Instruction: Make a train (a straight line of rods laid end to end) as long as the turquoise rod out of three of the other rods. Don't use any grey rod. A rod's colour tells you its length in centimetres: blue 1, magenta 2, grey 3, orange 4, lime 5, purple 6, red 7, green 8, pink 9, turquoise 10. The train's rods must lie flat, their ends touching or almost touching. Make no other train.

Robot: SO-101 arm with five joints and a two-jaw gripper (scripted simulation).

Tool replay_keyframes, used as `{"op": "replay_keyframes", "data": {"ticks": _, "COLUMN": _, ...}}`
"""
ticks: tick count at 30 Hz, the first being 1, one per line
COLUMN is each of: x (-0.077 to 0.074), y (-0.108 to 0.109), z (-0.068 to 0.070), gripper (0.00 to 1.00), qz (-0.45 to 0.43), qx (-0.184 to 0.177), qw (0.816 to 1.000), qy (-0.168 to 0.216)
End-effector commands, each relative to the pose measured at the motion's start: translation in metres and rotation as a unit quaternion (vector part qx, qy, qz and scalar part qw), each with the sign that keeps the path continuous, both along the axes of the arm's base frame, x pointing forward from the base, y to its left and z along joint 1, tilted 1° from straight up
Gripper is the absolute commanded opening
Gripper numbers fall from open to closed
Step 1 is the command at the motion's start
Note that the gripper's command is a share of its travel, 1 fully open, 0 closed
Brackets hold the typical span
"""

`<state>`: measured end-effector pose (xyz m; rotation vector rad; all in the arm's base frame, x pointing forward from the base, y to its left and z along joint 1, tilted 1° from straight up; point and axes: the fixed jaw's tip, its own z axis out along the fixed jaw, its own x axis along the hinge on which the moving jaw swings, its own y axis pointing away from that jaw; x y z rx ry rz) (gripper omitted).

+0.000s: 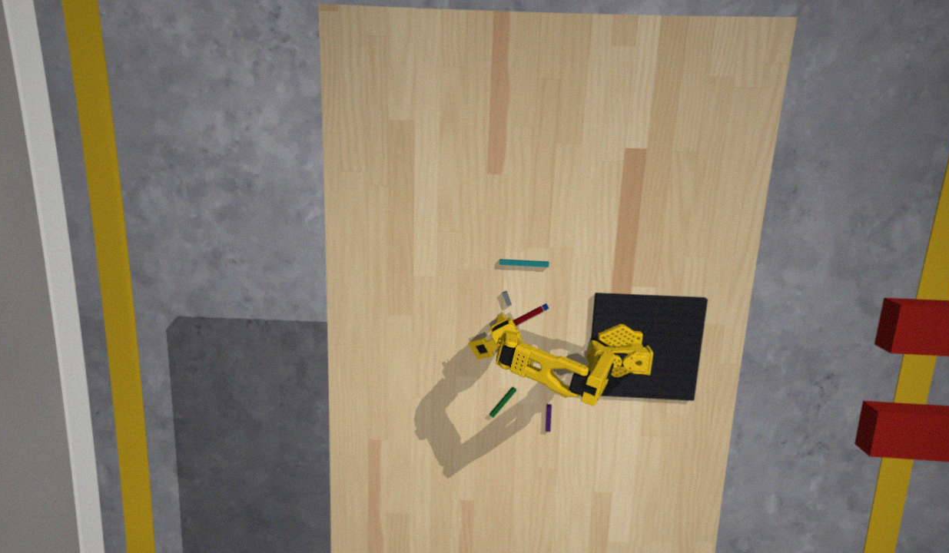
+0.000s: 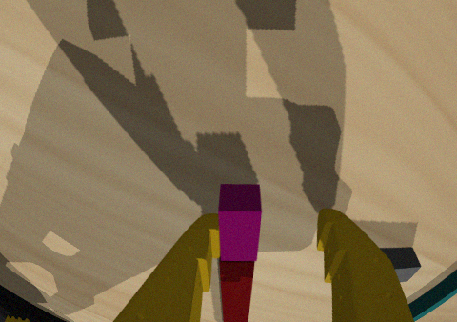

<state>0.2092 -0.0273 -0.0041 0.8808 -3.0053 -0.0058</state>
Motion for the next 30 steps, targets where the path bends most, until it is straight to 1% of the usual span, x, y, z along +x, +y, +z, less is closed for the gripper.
{"op": "replay_keyframes", "data": {"ticks": 1, "x": -0.0011, "y": -0.0017, "z": 0.0020, "gripper": 0.17, "qz": 0.000, "qx": 0.000, "qw": 1.000, "qy": -0.003}}
{"op": "replay_keyframes", "data": {"ticks": 14, "x": -0.0051, "y": 0.0046, "z": 0.0048, "gripper": 0.17, "qz": 0.000, "qx": 0.000, "qw": 1.000, "qy": -0.003}}
{"op": "replay_keyframes", "data": {"ticks": 30, "x": -0.0054, "y": 0.0050, "z": 0.0049, "gripper": 0.17, "qz": 0.000, "qx": 0.000, "qw": 1.000, "qy": -0.003}}
